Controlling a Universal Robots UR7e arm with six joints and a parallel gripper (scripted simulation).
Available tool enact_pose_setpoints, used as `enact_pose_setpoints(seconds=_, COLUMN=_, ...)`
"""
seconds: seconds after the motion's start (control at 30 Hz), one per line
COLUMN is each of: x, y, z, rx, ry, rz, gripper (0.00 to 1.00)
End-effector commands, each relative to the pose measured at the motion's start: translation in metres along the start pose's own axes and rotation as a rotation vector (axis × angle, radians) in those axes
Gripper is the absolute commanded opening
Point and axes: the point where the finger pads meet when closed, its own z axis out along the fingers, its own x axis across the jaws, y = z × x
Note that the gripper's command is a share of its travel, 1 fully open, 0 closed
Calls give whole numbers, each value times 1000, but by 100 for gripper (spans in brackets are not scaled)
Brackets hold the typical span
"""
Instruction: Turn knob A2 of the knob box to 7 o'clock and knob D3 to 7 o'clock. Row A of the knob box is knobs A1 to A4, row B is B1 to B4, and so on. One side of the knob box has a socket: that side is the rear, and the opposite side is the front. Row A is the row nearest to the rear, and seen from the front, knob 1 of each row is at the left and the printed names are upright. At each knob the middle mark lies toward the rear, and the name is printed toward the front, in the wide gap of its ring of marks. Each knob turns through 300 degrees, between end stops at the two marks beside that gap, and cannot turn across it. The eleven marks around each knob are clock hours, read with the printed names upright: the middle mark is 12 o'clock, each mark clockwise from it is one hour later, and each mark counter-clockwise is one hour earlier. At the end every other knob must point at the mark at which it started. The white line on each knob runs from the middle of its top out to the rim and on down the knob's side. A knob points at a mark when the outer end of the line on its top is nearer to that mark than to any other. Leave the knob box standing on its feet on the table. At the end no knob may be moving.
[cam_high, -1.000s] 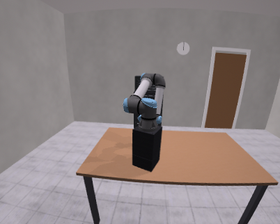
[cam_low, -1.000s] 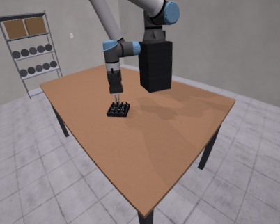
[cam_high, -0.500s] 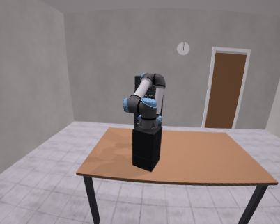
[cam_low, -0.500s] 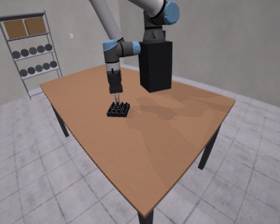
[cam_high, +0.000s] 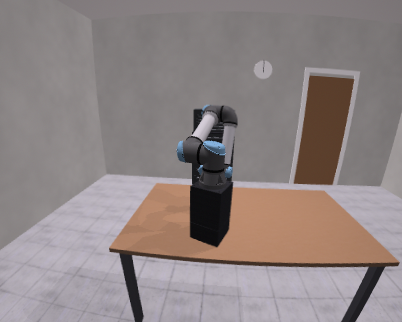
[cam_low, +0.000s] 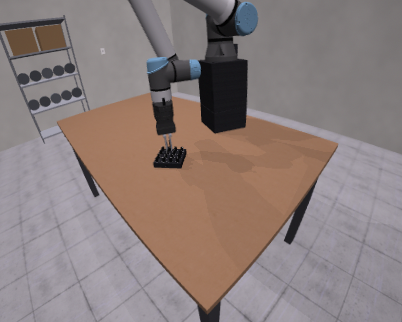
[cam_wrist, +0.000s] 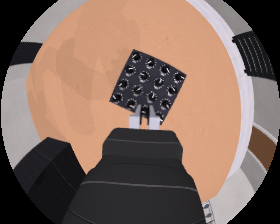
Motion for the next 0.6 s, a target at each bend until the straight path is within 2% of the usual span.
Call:
enact_pose_setpoints(seconds=0.0, x=0, y=0, z=0, rx=1, ry=1, rz=-57, gripper=30)
enact_pose_setpoints(seconds=0.57, x=0, y=0, z=0, rx=1, ry=1, rz=-364, gripper=30)
